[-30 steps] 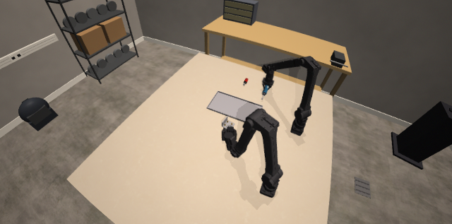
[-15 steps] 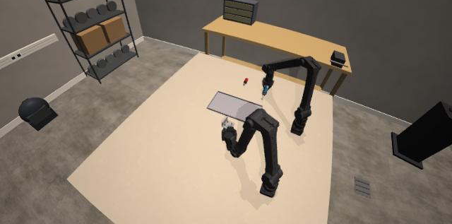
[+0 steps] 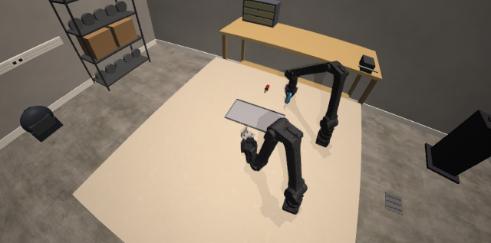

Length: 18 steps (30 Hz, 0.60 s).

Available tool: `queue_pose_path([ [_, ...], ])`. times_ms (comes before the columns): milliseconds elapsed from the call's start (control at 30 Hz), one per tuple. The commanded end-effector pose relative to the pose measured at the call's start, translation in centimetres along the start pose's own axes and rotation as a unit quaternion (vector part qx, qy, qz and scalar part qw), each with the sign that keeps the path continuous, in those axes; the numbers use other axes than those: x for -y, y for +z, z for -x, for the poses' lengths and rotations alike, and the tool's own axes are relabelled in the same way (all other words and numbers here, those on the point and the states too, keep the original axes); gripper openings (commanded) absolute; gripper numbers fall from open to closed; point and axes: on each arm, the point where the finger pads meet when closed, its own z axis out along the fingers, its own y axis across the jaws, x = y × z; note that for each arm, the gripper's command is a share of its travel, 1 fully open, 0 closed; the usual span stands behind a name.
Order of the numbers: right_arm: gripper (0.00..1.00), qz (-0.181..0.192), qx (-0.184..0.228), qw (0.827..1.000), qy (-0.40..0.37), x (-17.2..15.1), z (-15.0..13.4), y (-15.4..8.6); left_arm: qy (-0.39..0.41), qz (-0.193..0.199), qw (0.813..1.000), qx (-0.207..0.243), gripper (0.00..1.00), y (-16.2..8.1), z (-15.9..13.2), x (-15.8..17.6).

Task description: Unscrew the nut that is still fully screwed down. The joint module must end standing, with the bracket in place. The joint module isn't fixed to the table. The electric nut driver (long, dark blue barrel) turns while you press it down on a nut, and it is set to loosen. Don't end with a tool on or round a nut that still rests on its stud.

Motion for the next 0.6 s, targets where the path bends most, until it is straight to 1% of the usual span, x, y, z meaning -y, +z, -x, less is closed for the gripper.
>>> queue_pose_path([
  [0, 0.44, 0.012, 0.01, 1.0, 0.0, -1.01, 0.75, -0.92, 0.013, -0.003, 1.0, 0.018, 0.59, 0.25, 1.51, 0.36],
  [567, 0.43, 0.012, 0.01, 1.0, 0.0, -1.01, 0.75, -0.92, 0.013, -0.003, 1.0, 0.018, 0.59, 0.25, 1.51, 0.36],
])
